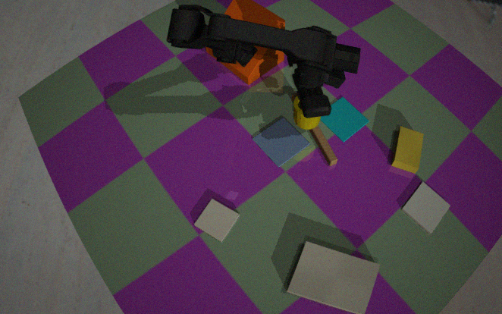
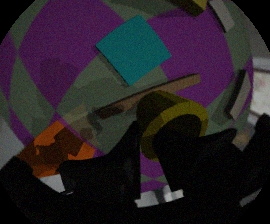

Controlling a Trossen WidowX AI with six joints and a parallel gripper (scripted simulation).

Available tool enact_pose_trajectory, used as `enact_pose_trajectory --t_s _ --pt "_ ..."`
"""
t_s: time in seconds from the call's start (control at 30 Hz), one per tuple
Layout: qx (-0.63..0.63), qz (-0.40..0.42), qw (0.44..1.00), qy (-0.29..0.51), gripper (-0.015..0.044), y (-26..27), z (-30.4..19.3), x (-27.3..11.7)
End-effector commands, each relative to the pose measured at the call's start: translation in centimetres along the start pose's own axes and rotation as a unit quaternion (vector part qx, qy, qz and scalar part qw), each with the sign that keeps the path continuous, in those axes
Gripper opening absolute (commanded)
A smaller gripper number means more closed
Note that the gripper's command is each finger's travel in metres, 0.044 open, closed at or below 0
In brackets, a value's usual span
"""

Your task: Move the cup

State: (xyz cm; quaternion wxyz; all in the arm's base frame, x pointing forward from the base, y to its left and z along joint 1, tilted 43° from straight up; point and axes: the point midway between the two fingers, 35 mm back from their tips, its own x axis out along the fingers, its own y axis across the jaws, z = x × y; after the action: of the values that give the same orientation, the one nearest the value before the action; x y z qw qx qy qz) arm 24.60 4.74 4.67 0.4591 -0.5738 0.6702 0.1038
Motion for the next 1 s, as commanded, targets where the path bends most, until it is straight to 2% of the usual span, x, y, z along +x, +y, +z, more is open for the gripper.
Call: enact_pose_trajectory --t_s 0.0,0.97 --pt "0.005 -0.001 1.000 -0.006 0.0000 0.0 1.0 -0.3" --pt "0.006 -0.001 1.000 -0.008 0.0000 1.0 6.3 -0.6"
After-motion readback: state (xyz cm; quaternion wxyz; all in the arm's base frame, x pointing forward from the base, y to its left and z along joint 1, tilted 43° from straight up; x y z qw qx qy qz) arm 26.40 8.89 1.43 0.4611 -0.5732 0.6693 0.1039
